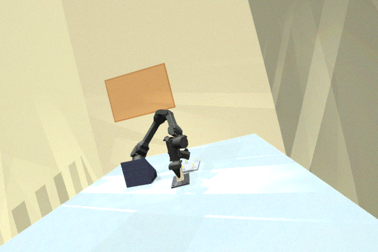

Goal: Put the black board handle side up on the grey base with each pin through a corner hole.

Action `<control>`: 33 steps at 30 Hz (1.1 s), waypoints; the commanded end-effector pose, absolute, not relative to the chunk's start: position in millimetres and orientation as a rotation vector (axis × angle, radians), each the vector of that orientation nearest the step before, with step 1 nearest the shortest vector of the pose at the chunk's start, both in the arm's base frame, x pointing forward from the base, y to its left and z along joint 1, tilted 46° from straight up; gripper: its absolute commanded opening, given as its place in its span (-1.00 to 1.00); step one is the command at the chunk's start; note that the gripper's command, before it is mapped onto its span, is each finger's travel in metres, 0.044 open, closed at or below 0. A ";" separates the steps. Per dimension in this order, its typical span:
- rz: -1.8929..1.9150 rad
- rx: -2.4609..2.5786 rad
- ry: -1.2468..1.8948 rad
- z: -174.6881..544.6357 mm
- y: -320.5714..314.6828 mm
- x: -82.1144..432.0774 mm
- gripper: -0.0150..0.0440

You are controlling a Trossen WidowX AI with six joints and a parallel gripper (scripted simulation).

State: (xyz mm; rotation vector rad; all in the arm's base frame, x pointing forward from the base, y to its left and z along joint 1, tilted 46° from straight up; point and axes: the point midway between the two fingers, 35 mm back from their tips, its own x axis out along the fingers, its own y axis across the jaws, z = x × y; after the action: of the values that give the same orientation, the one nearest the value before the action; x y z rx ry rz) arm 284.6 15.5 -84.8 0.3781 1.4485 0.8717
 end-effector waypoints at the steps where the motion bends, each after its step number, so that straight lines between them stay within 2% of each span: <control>1: 0.871 0.373 1.442 -79.7 9.3 287.9 -0.49; 33: 0.865 0.373 1.446 -27.7 -38.6 295.6 -0.49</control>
State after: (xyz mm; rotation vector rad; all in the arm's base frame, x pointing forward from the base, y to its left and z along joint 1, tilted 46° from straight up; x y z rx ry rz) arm 294.6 -39.3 -31.3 0.3804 1.4425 0.8660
